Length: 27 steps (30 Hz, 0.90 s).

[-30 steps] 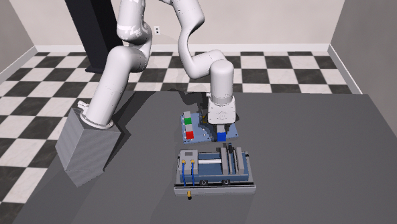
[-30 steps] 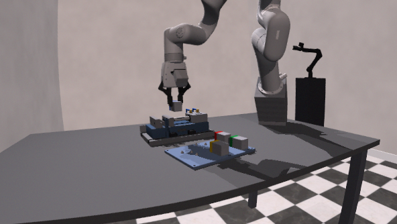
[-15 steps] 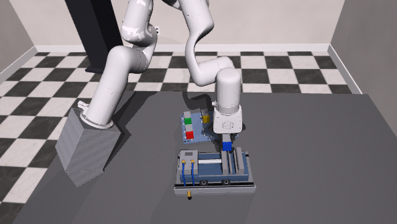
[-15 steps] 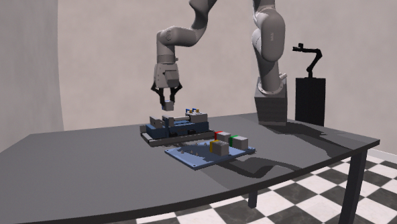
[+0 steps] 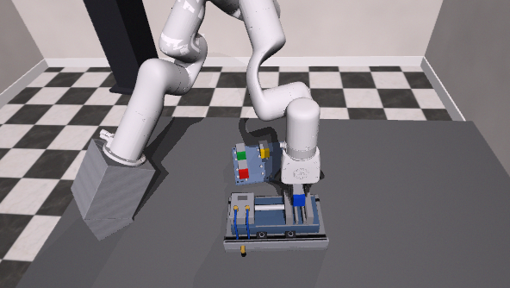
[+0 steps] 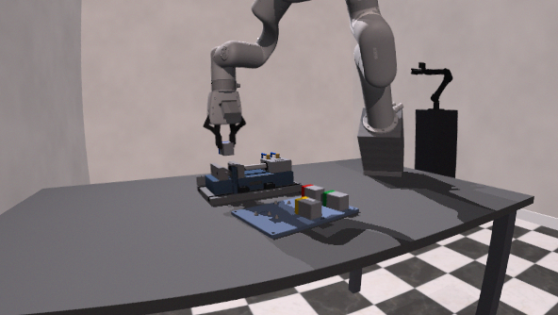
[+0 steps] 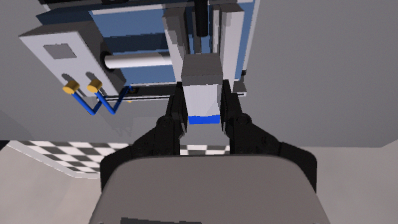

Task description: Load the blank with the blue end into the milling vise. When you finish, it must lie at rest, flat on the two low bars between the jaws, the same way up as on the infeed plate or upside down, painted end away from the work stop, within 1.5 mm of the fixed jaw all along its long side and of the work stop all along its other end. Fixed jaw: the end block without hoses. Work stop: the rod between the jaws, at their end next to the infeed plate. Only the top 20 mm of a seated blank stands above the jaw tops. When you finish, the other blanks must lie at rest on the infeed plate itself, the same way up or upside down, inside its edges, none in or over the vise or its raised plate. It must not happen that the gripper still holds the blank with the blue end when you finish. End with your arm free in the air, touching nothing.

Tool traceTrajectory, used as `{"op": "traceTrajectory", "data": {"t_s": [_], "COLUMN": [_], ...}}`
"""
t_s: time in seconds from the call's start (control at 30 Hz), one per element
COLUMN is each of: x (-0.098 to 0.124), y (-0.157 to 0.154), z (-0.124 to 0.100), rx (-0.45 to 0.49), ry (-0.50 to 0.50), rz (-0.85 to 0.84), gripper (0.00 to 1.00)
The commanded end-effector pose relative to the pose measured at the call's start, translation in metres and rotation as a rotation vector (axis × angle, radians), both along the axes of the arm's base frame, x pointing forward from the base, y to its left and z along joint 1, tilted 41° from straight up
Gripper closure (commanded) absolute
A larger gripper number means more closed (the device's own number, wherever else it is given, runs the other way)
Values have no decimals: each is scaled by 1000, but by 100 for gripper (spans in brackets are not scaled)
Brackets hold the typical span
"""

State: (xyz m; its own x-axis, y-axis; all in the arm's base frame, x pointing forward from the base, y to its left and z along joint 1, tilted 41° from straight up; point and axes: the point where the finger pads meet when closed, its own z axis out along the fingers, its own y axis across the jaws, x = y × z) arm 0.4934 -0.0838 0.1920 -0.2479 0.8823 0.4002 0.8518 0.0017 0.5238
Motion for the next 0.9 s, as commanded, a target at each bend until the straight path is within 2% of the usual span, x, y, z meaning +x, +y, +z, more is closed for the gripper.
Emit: {"op": "traceTrajectory", "data": {"t_s": [0.0, 0.87], "x": [15, 9], "y": [-18, -10], "z": [-3, -1], "rx": [1, 0], "ry": [-2, -2], "rz": [2, 2], "gripper": [100, 100]}}
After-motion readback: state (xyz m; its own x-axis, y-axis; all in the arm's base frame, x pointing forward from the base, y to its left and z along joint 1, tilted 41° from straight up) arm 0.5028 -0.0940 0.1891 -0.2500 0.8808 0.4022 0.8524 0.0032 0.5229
